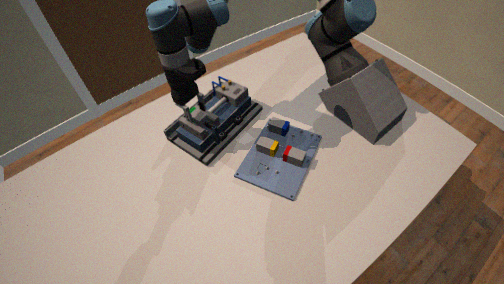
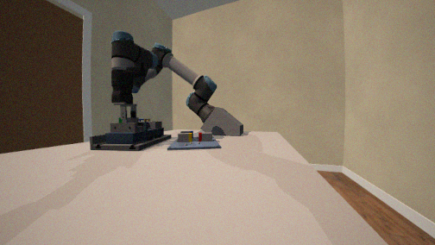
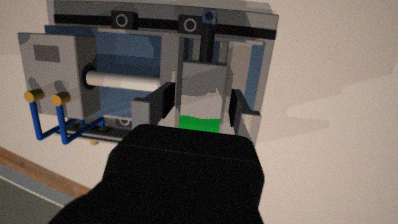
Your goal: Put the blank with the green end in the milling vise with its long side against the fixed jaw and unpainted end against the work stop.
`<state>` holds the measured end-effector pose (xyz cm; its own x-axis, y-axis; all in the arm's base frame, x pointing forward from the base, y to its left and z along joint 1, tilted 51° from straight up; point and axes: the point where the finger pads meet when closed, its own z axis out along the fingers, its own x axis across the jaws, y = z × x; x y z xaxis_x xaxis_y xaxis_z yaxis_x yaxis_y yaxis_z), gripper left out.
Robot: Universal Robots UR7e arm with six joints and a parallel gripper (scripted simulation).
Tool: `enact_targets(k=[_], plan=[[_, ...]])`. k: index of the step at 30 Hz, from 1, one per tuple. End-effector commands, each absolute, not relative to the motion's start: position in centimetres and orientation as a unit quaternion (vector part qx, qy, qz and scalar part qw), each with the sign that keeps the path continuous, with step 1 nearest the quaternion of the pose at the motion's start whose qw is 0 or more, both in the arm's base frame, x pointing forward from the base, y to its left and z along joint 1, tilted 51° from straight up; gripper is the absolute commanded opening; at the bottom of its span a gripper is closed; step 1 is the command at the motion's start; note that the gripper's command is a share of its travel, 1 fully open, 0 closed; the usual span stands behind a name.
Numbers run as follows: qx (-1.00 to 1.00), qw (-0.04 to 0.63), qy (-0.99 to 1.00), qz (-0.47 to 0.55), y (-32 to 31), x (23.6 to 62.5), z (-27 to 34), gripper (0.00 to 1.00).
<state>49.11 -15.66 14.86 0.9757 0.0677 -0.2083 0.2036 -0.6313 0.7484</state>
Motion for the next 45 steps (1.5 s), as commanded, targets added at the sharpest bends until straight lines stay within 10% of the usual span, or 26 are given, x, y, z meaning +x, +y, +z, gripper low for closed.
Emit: enact_targets(k=[1,45], plan=[[0.900,0.423,0.075,-0.080,-15.59,49.14,14.94,1.00],[0.900,0.423,0.075,-0.080,-14.94,49.21,15.46,1.00]])
